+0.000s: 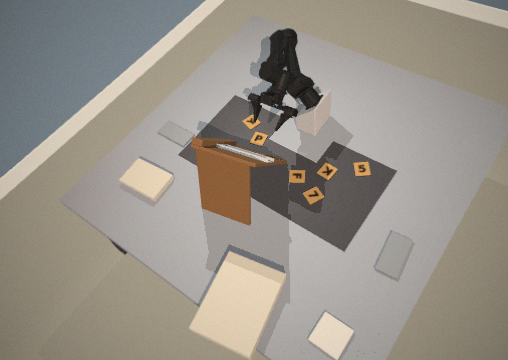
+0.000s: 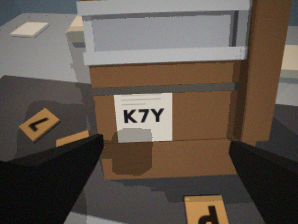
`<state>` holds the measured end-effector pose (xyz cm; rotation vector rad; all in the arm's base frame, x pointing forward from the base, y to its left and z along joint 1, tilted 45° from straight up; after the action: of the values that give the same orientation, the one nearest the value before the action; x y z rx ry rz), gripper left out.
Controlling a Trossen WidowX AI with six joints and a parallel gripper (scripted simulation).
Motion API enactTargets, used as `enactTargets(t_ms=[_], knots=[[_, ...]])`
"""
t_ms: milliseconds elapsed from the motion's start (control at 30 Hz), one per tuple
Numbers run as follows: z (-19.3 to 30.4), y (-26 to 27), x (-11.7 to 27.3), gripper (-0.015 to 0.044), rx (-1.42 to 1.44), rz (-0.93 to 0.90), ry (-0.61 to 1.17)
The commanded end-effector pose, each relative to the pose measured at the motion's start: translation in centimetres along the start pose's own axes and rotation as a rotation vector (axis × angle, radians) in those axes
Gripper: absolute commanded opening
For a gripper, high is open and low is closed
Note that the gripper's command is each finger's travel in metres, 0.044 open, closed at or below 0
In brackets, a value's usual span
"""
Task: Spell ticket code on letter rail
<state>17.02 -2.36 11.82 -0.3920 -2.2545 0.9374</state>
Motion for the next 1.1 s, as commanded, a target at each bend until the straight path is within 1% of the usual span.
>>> enactTargets(t_ms=[0,333,400,733,1067], knots=[[0.5,0.5,-0.1,0.0440,0.038,-0.014,0.001],[0.5,0.5,-0.1,0.0440,0.038,-0.014,0.001],[0.0,0.2,0.2,0.0440,0.083,-0.024,0.004],[-7.9,-4.1,3.1,0.0440,0.744,-0.196,0.012],[-15.4,-6.9,5.0,0.0440,1.389,-0.395,-0.074]])
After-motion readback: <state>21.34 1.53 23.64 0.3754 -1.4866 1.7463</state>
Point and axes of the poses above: the point midway between the two fingers, 35 mm back from their tips, its own x axis back along the fingers, its own y axis across the jaws, z = x × y, the point moved 3 cm from there along x, back along the fingers
